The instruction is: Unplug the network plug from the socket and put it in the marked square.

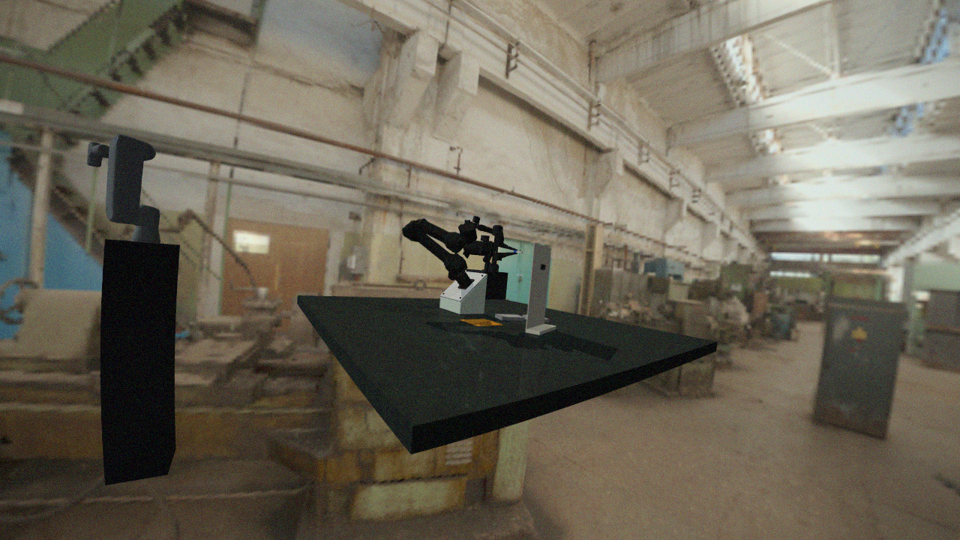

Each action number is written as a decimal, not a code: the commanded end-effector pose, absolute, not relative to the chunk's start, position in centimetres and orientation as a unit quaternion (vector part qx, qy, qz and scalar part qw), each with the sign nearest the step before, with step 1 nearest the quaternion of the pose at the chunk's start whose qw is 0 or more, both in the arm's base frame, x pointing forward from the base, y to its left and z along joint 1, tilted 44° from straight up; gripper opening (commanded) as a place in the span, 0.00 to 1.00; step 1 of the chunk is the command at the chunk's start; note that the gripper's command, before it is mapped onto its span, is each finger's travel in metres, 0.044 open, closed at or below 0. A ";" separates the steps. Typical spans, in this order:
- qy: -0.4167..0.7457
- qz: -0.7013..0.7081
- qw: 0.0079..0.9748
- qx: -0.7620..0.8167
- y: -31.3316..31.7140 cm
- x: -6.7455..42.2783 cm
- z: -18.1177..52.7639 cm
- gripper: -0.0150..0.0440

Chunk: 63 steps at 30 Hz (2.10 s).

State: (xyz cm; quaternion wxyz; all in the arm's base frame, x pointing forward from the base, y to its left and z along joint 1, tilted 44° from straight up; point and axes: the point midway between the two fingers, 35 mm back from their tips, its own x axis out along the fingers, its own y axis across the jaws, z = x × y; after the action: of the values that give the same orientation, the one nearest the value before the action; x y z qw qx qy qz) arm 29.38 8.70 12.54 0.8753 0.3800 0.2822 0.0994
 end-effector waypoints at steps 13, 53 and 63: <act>0.258 -0.104 0.858 0.433 3.6 29.8 8.8 0.25; 0.035 -0.489 0.765 0.417 -8.0 23.8 4.5 0.25; 0.036 -0.490 0.764 0.418 -8.4 24.0 3.9 0.25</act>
State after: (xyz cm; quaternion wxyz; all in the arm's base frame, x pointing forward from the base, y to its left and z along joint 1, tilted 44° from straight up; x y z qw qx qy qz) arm 24.09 -8.31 4.35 0.7636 0.4214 0.0301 -0.4883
